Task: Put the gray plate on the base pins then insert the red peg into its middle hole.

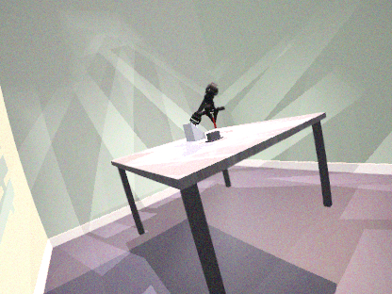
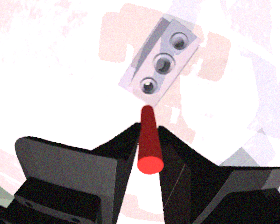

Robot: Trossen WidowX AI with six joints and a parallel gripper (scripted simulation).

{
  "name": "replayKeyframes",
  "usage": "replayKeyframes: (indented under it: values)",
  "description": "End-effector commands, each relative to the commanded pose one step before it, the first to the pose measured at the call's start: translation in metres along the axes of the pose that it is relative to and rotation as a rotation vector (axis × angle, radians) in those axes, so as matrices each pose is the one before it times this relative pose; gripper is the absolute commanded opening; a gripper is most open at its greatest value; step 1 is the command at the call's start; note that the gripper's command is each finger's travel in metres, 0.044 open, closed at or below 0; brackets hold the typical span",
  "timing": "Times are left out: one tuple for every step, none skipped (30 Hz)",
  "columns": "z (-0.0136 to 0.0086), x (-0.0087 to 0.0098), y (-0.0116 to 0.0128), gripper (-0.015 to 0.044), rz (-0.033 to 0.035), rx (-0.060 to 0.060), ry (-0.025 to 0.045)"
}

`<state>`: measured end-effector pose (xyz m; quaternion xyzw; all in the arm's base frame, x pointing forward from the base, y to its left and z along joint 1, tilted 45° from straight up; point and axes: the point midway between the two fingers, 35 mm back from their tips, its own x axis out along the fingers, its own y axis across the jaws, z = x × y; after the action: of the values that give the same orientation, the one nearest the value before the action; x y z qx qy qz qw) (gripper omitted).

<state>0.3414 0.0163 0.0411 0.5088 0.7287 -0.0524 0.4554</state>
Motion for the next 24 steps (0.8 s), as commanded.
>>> replayKeyframes:
  values:
    - [0.01323,0.00004,-0.00123,0.0000,-0.00101,-0.0063,-0.00576]
    - [0.00310,0.00033,-0.00040,0.0000,0.00008,0.0005,0.00019]
    - [0.00310,0.00035,-0.00044,0.0000,0.00009,0.0005,0.00020]
    - [0.00310,0.00036,-0.00047,0.0000,0.00009,0.0005,0.00021]
    - [0.00310,0.00038,-0.00050,0.0000,0.00010,0.0005,0.00021]
    - [0.00310,0.00039,-0.00053,0.0000,0.00011,0.0005,0.00022]
    - [0.00310,0.00041,-0.00056,0.0000,0.00011,0.0005,0.00023]
    - [0.00310,0.00042,-0.00059,0.0000,0.00012,0.0005,0.00024]
    - [0.00313,0.00045,-0.00070,0.0000,0.00012,0.0005,0.00024]
    - [0.00313,0.00046,-0.00073,0.0000,0.00013,0.0005,0.00025]
    - [0.00313,0.00048,-0.00076,0.0000,0.00013,0.0005,0.00026]
    - [0.00254,0.00040,-0.00064,0.0000,0.00011,0.0004,0.00022]
    - [0.00152,0.00025,-0.00040,0.0000,0.00007,0.0002,0.00013]
    - [0.00051,0.00008,-0.00013,0.0000,0.00002,0.0001,0.00005]
    - [0.00000,0.00000,0.00000,0.0000,0.00000,0.0000,0.00000]
    - [0.00000,0.00000,0.00000,0.0000,0.00000,0.0000,0.00000]
    - [0.00000,0.00000,0.00000,0.0000,0.00000,0.0000,0.00000]
    - [0.00000,0.00000,0.00000,0.0000,0.00000,0.0000,0.00000]
    - [0.00000,0.00000,0.00000,0.0000,0.00000,0.0000,0.00000]
    - [0.00000,0.00000,0.00000,0.0000,0.00000,0.0000,0.00000]
    - [0.00000,0.00000,0.00000,0.0000,0.00000,0.0000,0.00000]
    - [0.00000,0.00000,0.00000,0.0000,0.00000,0.0000,0.00000]
    - [0.00000,0.00000,0.00000,0.0000,0.00000,0.0000,0.00000]
    - [0.00000,0.00000,0.00000,0.0000,0.00000,0.0000,0.00000]
